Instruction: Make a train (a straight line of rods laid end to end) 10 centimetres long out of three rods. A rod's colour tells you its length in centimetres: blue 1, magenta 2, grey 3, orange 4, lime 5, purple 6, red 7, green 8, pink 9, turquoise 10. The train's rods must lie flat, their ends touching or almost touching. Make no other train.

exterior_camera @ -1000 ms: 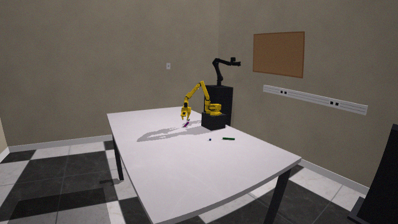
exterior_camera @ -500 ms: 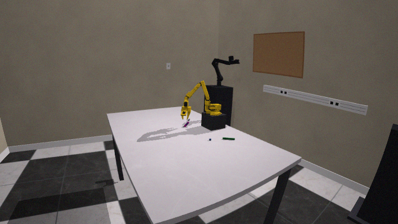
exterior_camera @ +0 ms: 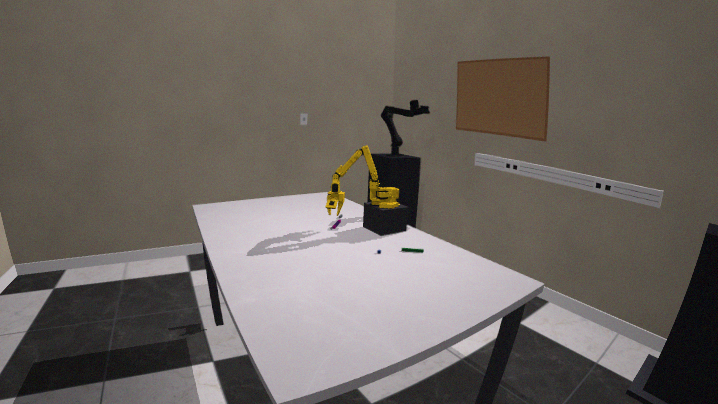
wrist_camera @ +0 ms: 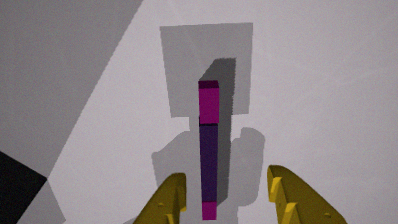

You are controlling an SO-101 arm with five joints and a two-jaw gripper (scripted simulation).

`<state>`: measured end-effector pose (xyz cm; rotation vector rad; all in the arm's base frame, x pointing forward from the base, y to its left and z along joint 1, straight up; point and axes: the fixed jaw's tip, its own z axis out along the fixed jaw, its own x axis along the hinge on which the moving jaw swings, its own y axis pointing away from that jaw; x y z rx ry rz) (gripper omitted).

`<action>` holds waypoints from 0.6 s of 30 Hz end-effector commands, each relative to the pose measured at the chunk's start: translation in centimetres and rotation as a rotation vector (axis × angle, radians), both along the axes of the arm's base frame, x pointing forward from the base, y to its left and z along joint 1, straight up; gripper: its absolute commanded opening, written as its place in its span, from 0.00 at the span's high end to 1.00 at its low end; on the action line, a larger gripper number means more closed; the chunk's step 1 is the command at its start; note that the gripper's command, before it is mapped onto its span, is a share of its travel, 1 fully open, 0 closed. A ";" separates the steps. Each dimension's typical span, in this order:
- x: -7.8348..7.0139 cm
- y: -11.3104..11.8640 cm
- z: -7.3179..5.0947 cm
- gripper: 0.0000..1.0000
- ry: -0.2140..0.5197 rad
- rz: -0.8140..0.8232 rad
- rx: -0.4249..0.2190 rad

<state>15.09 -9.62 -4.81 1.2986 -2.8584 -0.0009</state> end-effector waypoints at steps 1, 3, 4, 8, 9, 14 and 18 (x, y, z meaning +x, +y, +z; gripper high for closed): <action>-0.1 0.1 0.3 0.83 0.000 -0.011 0.001; 0.0 0.2 0.5 0.83 -0.003 -0.020 0.000; 0.1 0.2 0.6 0.83 -0.005 -0.026 -0.002; 0.6 0.5 1.5 0.83 -0.018 -0.064 -0.009; 0.8 0.6 1.8 0.83 -0.023 -0.077 -0.011; 1.3 0.9 2.8 0.83 -0.040 -0.124 -0.018; 2.0 1.7 4.6 0.83 -0.071 -0.203 -0.025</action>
